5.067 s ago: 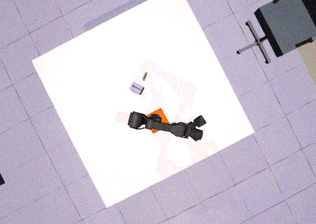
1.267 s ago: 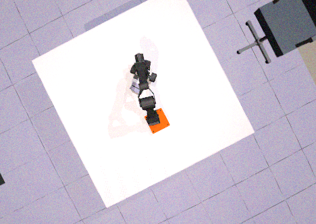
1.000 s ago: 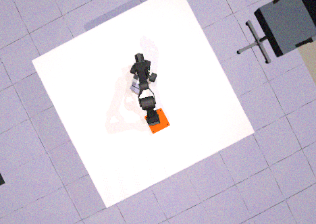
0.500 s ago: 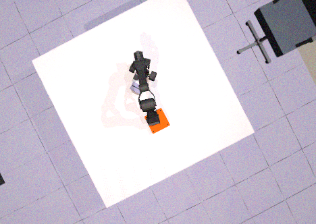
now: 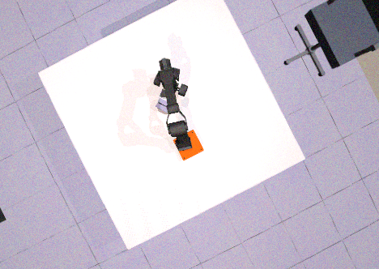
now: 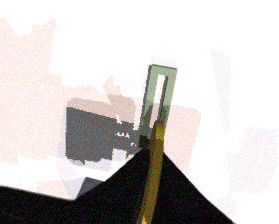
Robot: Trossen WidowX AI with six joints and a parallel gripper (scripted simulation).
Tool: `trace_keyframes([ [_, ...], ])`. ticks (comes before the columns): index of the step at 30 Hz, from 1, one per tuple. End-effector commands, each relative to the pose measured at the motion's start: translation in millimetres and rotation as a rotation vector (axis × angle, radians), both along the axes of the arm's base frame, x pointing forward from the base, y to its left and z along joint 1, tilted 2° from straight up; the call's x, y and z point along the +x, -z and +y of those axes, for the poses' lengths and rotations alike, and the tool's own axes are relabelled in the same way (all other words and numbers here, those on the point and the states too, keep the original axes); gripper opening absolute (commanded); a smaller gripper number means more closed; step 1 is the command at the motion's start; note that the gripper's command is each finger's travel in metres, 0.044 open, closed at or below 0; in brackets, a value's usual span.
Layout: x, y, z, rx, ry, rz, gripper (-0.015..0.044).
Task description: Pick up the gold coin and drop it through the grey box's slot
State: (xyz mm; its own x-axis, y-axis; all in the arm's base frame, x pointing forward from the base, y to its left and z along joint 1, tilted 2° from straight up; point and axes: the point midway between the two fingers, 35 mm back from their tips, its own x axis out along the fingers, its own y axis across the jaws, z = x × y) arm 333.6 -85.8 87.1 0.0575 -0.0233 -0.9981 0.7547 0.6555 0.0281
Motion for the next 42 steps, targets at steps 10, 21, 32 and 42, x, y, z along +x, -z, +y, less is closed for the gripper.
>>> trace_keyframes([
  [10, -4, -25, 1, -0.005, -0.020, 0.000, 0.0000],
  [21, -3, -26, 1, -0.027, -0.392, 0.009, 0.0000],
  [32, -1, -26, 0, -0.049, -0.770, 0.018, 0.0000],
  [42, 0, -27, -1, -0.068, -1.114, 0.027, 0.0000],
])
